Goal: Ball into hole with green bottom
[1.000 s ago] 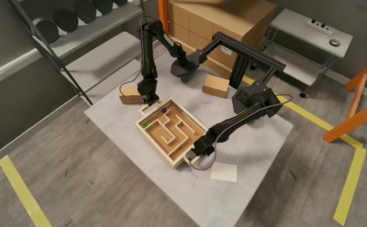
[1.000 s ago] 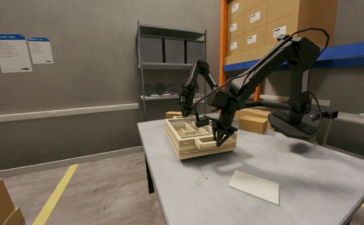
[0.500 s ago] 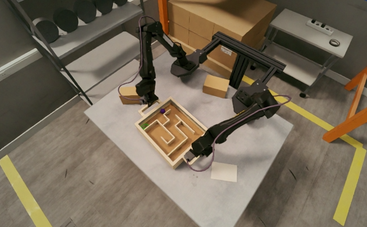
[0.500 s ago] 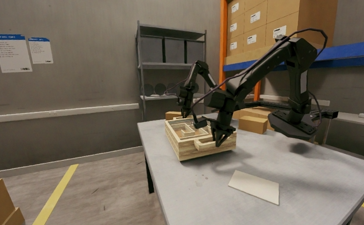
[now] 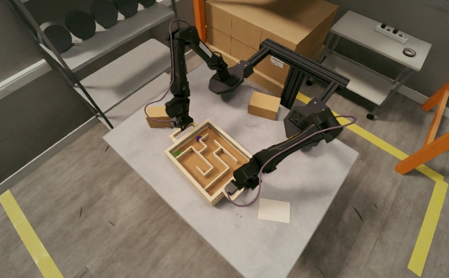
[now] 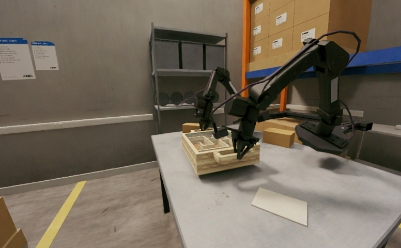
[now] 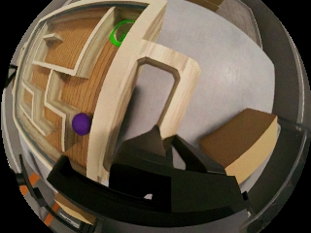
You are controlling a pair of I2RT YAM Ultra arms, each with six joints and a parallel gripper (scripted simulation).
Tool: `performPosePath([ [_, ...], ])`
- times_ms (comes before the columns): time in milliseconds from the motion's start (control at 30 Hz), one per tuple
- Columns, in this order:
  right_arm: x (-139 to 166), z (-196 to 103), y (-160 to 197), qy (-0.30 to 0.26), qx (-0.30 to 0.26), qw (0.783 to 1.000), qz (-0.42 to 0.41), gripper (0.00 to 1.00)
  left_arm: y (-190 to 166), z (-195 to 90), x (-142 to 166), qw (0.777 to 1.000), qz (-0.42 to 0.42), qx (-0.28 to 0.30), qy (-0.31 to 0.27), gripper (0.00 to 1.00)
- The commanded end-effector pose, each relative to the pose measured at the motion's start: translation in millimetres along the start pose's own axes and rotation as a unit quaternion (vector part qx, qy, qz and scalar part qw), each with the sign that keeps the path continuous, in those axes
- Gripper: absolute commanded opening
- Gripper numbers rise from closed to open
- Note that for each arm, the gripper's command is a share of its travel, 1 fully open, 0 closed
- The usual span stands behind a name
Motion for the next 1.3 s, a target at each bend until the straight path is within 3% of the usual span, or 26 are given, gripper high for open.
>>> performPosePath([
  [0,-38.9,-25.8,0.7,-0.076,-0.002,0.997,0.013,0.00,-3.0,-40.3,-49.9,0.996,-0.018,0.010,-0.085,0.00],
  [133,-34.5,-29.5,-1.0,-0.085,0.028,0.996,0.022,0.00,0.8,-23.7,-38.9,0.995,-0.019,0.035,-0.091,0.00],
  [167,-30.8,-33.2,-0.4,-0.049,0.026,0.998,0.014,0.00,2.7,-25.8,-38.4,0.997,-0.019,0.034,-0.063,0.00],
  [300,-45.1,-46.1,-1.8,-0.075,0.044,0.996,0.013,0.00,-0.5,-27.4,-54.5,0.993,-0.028,0.059,-0.098,0.00],
  [400,-46.7,-34.8,-5.8,-0.062,0.001,0.998,0.013,0.00,2.8,-31.3,-35.8,0.999,-0.019,0.007,-0.049,0.00],
  [433,-48.1,-33.0,-6.2,-0.063,-0.004,0.998,0.014,0.00,-4.1,-11.9,-23.1,1.000,-0.007,-0.004,-0.022,0.00],
  [500,-58.1,-31.0,-8.7,-0.094,-0.006,0.995,0.023,0.00,-2.5,-33.8,-47.5,0.997,-0.022,0.002,-0.077,0.00],
  [600,-54.7,-32.8,-9.6,-0.080,0.005,0.997,0.023,0.00,-4.8,-35.7,-49.3,0.997,-0.019,0.012,-0.075,0.00],
  [633,-33.9,-26.4,-1.5,-0.029,0.016,0.999,0.011,0.00,-8.2,-13.1,-29.7,0.999,-0.003,0.022,-0.023,0.00],
  [667,-51.4,-35.8,-3.4,-0.078,0.027,0.996,0.025,0.00,-0.6,-25.3,-56.3,0.995,-0.026,0.039,-0.087,0.00],
  [767,-39.9,-41.7,-3.1,-0.044,0.035,0.998,0.014,0.00,1.5,-22.0,-47.0,0.997,-0.025,0.048,-0.063,0.00],
  [800,-48.8,-41.4,-1.5,-0.067,0.029,0.997,0.016,0.00,0.6,-25.6,-52.4,0.996,-0.026,0.041,-0.078,0.00],
  [833,-59.1,-38.3,-0.9,-0.102,0.011,0.995,0.017,0.00,1.8,-21.7,-36.0,0.997,-0.017,0.015,-0.075,0.00],
  [867,-33.5,-22.4,-1.4,-0.071,0.004,0.997,0.010,0.00,1.2,-27.8,-43.4,0.996,-0.024,0.012,-0.081,0.00],
  [933,-46.6,-27.4,-6.3,-0.070,-0.008,0.997,0.019,0.00,2.8,-33.0,-36.3,0.999,-0.019,-0.002,-0.050,0.00],
  [967,-33.6,-18.7,-3.2,-0.081,-0.004,0.997,0.014,0.00,-0.6,-36.2,-49.0,0.995,-0.025,0.004,-0.092,0.00],
  [1067,-40.6,-25.7,-1.4,-0.084,0.002,0.996,0.015,0.00,-3.0,-38.6,-49.9,0.995,-0.020,0.013,-0.093,0.00],
  [1100,-41.3,-26.9,-2.4,-0.084,0.006,0.996,0.014,0.00,-1.9,-28.0,-27.8,0.998,-0.008,0.007,-0.069,0.00],
  [1200,-28.1,-21.2,0.5,-0.080,0.018,0.997,0.009,0.00,-7.4,-29.6,-40.6,0.995,-0.013,0.030,-0.094,0.00],
  [1267,-39.8,-32.8,-1.6,-0.086,0.031,0.996,0.023,0.00,1.3,-23.6,-41.1,0.995,-0.020,0.039,-0.091,0.00],
])
Point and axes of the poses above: on each arm, the point where the finger pads meet when closed, its own z axis out along the fingers, its own y axis across the jaws, x = y × z, the point moved 2 cm from there along -z, back along the fingers, and after that the axes turned 13 degrees about -z, right-handed, at the moved point
